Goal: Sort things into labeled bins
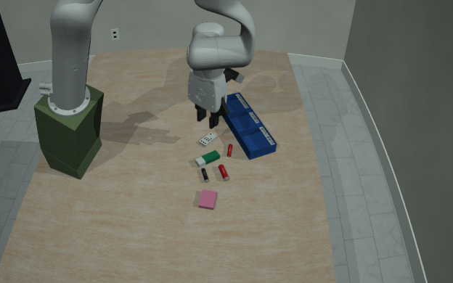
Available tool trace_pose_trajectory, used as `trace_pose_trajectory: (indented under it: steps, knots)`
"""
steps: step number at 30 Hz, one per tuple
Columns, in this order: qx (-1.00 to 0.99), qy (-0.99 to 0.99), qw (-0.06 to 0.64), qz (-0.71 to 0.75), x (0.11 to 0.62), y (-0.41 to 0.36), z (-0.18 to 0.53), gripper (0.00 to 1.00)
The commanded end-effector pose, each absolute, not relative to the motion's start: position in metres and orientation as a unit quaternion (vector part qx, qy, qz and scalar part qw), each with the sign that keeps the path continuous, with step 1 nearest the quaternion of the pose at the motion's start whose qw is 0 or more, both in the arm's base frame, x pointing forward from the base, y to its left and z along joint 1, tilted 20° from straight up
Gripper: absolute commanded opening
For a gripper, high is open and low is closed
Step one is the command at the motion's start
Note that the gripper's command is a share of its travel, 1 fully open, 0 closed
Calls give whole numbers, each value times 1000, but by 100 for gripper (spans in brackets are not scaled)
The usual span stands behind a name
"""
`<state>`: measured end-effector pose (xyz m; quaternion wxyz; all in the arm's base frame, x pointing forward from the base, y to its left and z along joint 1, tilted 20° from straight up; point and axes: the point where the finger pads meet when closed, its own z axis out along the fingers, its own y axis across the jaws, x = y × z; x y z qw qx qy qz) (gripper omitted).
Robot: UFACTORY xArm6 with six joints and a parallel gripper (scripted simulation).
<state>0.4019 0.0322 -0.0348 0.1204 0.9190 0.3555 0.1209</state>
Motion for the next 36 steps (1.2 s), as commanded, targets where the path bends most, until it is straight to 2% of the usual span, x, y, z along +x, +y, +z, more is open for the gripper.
trace_pose_trajectory:
  steps: [1,19,36]
  knots:
    - [919,356,121,122,403,32,-34,41]
    - [919,356,121,122,420,25,-86,41]
    - [919,356,121,122,423,23,-97,41]
